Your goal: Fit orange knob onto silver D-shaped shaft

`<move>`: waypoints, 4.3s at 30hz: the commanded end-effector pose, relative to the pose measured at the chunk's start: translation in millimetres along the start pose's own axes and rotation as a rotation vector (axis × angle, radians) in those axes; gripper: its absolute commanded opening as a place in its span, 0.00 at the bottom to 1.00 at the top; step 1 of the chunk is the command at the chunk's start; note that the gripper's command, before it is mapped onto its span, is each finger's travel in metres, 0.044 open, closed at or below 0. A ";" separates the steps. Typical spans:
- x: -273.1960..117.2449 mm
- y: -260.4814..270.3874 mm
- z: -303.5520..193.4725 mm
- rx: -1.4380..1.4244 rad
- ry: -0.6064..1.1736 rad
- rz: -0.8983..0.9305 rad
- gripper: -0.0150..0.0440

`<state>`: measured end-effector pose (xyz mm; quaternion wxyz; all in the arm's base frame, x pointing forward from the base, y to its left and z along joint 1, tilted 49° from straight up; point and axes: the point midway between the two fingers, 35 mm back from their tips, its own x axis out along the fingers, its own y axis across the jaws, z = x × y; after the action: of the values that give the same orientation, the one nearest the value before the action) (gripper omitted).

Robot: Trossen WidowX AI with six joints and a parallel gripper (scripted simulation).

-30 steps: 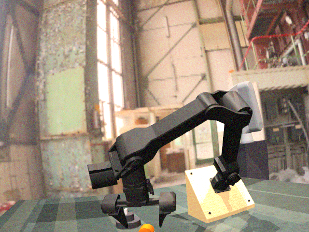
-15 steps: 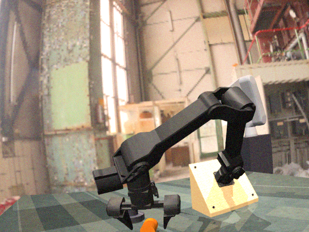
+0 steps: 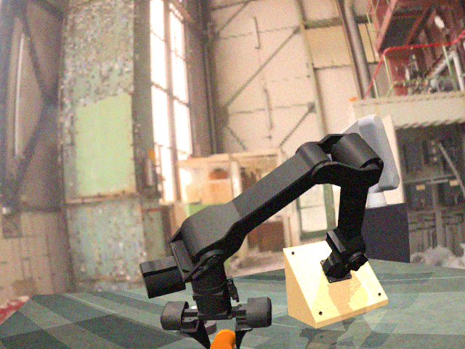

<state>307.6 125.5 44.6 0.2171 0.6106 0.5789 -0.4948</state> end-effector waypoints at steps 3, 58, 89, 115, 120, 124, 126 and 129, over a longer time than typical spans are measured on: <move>1.5 -0.1 -0.2 0.007 0.004 -0.005 0.66; -2.9 0.4 44.0 0.006 0.680 0.004 0.56; 10.0 -3.3 67.8 0.005 1.077 -0.002 0.56; 10.2 -0.6 70.4 0.023 1.118 -0.001 0.56; 10.2 -0.6 70.4 0.023 1.118 -0.001 0.56; 10.2 -0.6 70.4 0.023 1.118 -0.001 0.56; 10.2 -0.6 70.4 0.023 1.118 -0.001 0.56; 10.2 -0.6 70.4 0.023 1.118 -0.001 0.56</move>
<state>284.4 75.8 10.0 -0.1306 0.7868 0.5950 -0.0990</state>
